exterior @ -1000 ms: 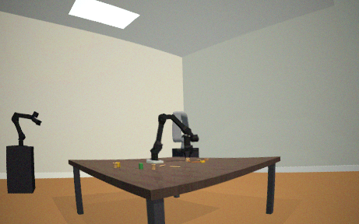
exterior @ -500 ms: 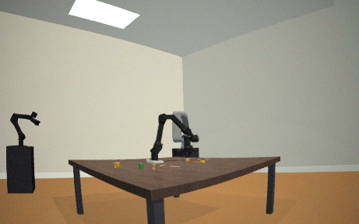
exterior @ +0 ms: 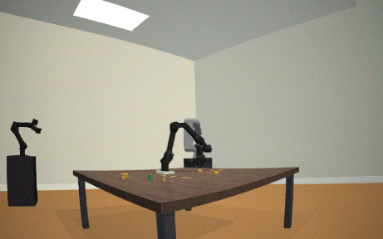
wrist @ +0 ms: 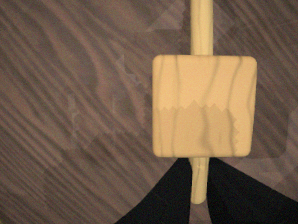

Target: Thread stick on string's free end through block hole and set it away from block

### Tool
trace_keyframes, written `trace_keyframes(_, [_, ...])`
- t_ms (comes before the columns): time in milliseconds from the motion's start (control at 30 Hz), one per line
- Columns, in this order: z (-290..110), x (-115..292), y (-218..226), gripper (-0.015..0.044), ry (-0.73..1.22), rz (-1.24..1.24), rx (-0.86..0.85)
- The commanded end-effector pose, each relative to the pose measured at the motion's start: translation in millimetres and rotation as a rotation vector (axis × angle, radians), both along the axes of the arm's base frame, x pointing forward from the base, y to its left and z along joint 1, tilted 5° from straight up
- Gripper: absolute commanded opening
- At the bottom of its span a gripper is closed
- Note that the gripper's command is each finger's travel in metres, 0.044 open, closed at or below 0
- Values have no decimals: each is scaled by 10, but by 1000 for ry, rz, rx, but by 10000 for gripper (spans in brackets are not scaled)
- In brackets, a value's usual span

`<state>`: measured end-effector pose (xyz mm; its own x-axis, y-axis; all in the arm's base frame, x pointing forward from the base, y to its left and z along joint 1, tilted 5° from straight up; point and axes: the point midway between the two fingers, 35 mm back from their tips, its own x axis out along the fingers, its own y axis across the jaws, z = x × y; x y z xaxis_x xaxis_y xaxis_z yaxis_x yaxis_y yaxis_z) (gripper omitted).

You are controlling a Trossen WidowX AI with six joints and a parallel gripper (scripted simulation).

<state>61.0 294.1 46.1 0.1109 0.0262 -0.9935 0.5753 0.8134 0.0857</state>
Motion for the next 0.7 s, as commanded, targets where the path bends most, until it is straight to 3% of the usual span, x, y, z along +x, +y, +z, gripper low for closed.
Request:
trace_keyframes(0, [10,8,13,0,-5,-7,-2])
trace_keyframes(667, [11,0,20,0,0,-8,-7])
